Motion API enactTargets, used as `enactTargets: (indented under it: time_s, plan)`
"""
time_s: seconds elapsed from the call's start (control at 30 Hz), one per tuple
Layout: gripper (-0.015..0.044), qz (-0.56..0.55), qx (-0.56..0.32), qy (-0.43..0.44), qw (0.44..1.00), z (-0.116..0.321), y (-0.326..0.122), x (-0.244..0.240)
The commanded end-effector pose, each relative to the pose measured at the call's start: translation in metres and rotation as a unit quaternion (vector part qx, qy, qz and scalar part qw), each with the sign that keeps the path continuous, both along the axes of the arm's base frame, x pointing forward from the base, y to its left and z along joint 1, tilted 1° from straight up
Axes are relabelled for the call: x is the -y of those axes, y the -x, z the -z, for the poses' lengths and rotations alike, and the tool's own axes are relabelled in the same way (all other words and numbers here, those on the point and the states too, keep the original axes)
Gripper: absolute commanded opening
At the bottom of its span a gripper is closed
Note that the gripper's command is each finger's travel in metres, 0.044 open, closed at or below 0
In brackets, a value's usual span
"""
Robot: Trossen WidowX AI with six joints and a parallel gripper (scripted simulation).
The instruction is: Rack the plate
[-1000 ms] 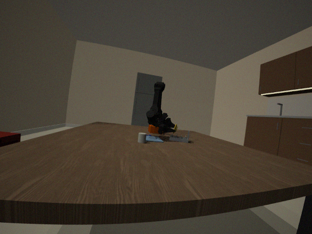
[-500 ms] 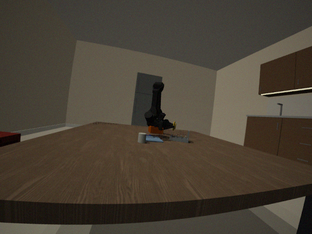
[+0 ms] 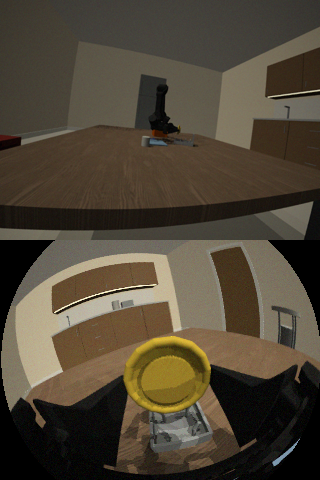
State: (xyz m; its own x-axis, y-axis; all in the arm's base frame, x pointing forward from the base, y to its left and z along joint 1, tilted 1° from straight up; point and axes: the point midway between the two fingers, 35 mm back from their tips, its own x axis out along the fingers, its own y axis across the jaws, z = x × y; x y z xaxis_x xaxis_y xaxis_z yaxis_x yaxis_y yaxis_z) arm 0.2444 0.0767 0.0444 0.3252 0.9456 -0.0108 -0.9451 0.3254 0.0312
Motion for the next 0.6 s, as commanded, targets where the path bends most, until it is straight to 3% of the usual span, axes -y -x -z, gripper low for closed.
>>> enactTargets:
  time_s: [0.0, 0.57]
  plan:
    - [0.0, -0.001, -0.004, 0.004, 1.0, 0.005, -0.004, -0.002]
    - [0.0, -0.001, 0.017, 0.016, 1.0, 0.02, -0.008, -0.006]
